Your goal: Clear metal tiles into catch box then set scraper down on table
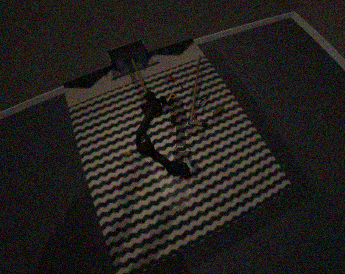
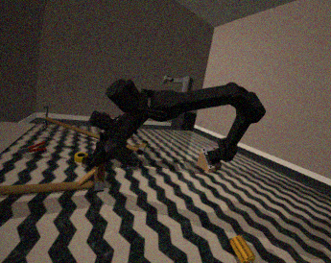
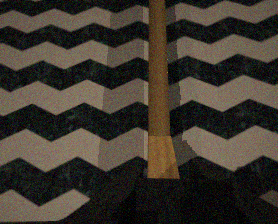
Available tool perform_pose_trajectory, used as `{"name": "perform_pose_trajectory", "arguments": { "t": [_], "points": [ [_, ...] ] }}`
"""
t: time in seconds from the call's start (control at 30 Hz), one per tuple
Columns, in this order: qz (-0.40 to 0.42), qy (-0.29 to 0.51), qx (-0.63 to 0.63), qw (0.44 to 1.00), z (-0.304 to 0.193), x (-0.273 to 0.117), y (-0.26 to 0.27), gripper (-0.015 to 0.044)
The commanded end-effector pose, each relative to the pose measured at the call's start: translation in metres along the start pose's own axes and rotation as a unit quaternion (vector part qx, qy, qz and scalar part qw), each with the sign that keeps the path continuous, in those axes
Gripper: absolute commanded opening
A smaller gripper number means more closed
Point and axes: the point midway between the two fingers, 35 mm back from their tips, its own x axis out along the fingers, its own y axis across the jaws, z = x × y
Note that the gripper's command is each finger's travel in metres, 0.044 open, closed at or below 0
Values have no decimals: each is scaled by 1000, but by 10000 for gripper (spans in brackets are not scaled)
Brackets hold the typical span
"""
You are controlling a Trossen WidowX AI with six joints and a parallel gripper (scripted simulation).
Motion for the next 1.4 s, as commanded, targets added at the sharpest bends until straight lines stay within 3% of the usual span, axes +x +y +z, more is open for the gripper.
{"name": "perform_pose_trajectory", "arguments": {
  "t": [0.0, 1.37],
  "points": [
    [1, -7, -2, 1000, 0, -11, 0, 0],
    [-1, -8, -2, 1000, -44, -55, 0, 0]
  ]
}}
